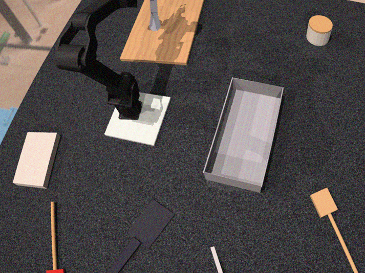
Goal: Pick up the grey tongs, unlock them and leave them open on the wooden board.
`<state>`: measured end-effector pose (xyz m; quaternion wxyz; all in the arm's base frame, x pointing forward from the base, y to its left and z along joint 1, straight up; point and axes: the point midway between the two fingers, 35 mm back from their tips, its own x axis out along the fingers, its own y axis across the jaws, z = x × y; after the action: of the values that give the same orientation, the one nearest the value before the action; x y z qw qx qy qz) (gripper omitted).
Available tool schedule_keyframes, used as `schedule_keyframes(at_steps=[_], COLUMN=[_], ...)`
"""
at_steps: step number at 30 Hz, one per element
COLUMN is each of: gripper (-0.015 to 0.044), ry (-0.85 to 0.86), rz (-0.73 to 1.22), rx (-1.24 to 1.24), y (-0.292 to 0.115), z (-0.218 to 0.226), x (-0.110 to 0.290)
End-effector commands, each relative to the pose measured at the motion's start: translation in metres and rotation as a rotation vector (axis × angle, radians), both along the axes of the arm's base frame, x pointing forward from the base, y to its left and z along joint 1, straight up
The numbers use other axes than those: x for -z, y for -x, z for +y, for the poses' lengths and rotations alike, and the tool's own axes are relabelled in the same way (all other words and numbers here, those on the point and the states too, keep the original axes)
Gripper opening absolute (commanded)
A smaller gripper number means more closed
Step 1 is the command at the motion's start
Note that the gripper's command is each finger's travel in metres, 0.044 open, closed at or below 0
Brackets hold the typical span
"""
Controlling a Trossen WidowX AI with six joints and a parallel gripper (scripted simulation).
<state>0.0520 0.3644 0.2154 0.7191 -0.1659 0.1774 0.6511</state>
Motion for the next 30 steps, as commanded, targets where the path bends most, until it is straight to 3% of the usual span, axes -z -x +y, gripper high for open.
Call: schedule_keyframes(at_steps=[1, 8, 30], gripper=[-0.015, -0.015, -0.015], ry=[-0.066, -0.156, -0.158], rz=[-0.003, -0.016, -0.016], rx=[-0.002, -0.004, -0.004], y=[0.001, 0.003, 0.003], z=[-0.006, -0.016, -0.017], x=[-0.004, -0.006, -0.006])
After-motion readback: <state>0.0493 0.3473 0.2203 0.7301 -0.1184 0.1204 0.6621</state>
